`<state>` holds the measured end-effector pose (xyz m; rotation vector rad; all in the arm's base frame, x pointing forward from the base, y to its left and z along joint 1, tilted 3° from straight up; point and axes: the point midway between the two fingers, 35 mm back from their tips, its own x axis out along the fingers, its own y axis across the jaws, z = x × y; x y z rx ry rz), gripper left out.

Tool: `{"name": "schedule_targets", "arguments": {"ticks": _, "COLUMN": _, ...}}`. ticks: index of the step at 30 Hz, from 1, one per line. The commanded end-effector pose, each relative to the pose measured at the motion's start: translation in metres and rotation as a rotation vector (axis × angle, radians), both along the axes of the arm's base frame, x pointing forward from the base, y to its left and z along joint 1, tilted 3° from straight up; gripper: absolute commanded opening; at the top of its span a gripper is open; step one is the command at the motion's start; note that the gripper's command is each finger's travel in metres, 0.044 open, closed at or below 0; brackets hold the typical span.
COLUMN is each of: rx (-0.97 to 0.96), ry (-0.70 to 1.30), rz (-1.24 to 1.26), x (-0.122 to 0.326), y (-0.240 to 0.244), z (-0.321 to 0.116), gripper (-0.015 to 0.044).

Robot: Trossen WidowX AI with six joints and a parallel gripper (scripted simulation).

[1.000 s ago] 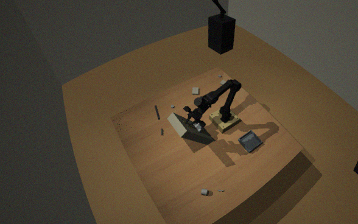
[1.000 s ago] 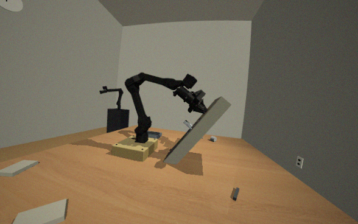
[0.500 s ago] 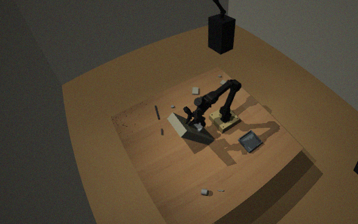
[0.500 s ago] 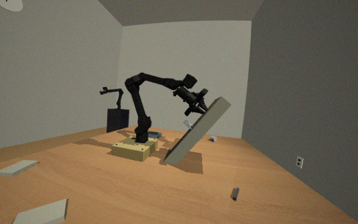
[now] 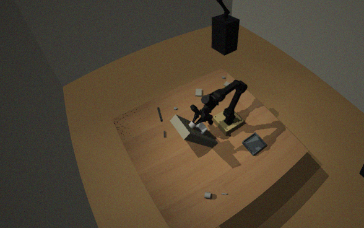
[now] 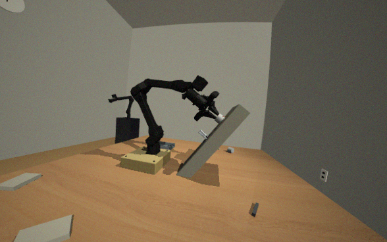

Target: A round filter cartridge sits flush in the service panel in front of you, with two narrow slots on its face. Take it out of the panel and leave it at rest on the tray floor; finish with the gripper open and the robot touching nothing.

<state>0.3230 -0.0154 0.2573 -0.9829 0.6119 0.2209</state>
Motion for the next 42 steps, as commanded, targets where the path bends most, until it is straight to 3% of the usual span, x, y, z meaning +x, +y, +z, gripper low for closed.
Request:
{"name": "schedule_targets", "arguments": {"ticks": 1, "rx": 0.011, "ry": -0.009, "rz": -0.012, "x": -0.02, "y": 0.002, "z": 0.014, "gripper": 0.0}}
{"name": "schedule_targets", "arguments": {"ticks": 10, "rx": 0.016, "ry": -0.009, "rz": -0.016, "x": -0.029, "y": 0.002, "z": 0.017, "gripper": 0.0}}
{"name": "schedule_targets", "arguments": {"ticks": 33, "rx": 0.016, "ry": -0.006, "rz": -0.016, "x": -0.063, "y": 0.002, "z": -0.049, "gripper": 0.0}}
{"name": "schedule_targets", "arguments": {"ticks": 37, "rx": 0.016, "ry": 0.01, "rz": -0.01, "x": -0.059, "y": 0.003, "z": -0.045, "gripper": 0.0105}}
{"name": "schedule_targets", "arguments": {"ticks": 42, "rx": 0.016, "ry": 0.01, "rz": -0.01, "x": -0.059, "y": 0.003, "z": -0.045, "gripper": 0.0111}}
